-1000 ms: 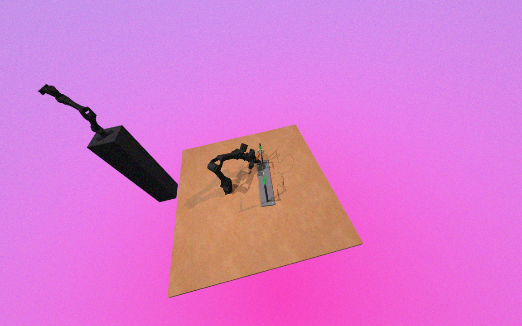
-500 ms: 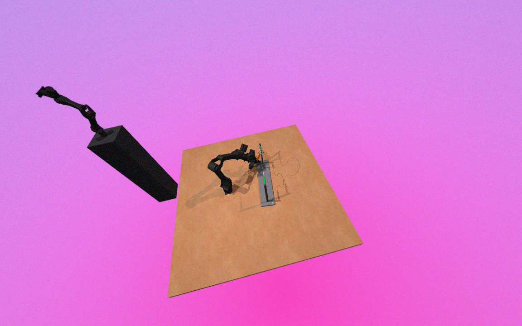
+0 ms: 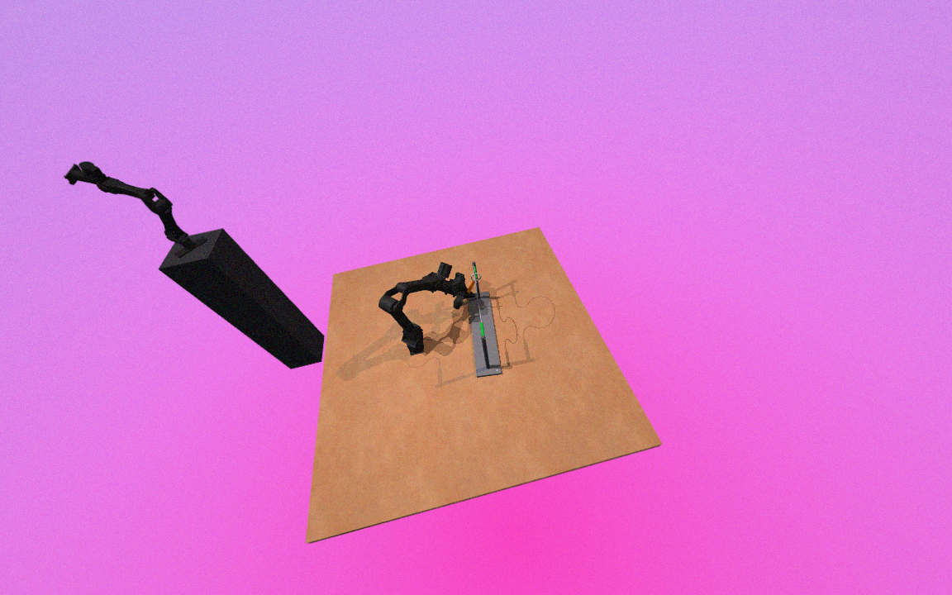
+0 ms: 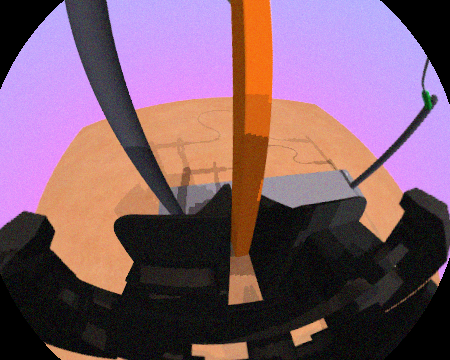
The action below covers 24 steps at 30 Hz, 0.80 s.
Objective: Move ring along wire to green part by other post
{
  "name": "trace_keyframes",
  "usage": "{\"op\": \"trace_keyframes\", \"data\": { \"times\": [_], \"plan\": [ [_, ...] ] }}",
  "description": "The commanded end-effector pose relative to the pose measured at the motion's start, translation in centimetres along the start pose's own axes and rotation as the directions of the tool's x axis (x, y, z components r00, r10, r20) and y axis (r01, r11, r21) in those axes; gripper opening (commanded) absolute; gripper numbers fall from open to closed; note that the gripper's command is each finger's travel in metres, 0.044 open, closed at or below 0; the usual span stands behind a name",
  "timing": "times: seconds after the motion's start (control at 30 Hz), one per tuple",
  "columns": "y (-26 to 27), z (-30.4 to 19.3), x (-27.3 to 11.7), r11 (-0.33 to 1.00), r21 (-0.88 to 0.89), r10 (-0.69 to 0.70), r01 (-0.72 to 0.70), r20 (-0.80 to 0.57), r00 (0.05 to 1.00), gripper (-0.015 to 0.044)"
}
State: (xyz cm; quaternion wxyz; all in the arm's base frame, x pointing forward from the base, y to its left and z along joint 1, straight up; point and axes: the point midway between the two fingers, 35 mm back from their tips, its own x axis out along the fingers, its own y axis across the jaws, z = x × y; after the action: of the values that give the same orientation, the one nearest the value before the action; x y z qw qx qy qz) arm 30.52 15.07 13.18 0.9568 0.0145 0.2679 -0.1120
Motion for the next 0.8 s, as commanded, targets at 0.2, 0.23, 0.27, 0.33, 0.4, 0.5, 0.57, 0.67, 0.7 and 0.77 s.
{"op": "trace_keyframes", "data": {
  "times": [0.2, 0.23, 0.27, 0.33, 0.4, 0.5, 0.57, 0.67, 0.7, 0.77],
  "plan": [
    [0.1, 0.0, -0.4, 1.000, 0.001, 0.000, 0.000, -0.002, 1.000, 0.0160],
    [0.1, 0.0, -0.7, 1.000, 0.001, 0.000, 0.000, -0.003, 1.000, 0.0160],
    [0.1, -0.1, -1.0, 1.000, 0.002, -0.001, 0.001, -0.004, 1.000, 0.0160],
    [0.1, -0.1, -1.9, 1.000, 0.003, -0.001, 0.001, -0.006, 1.000, 0.0160],
    [0.1, -0.1, -2.8, 1.000, 0.004, -0.002, 0.002, -0.006, 1.000, 0.0160],
    [0.1, -0.1, -4.3, 1.000, 0.005, -0.002, 0.002, -0.005, 1.000, 0.0160],
    [0.0, -0.1, -4.9, 1.000, 0.005, -0.002, 0.002, -0.004, 1.000, 0.0160],
    [0.0, -0.1, -5.0, 1.000, 0.005, -0.002, 0.002, -0.004, 1.000, 0.0160],
    [0.0, -0.1, -5.0, 1.000, 0.005, -0.002, 0.002, -0.004, 1.000, 0.0160],
    [0.0, -0.1, -5.0, 1.000, 0.005, -0.002, 0.002, -0.004, 1.000, 0.0160]
  ]
}}
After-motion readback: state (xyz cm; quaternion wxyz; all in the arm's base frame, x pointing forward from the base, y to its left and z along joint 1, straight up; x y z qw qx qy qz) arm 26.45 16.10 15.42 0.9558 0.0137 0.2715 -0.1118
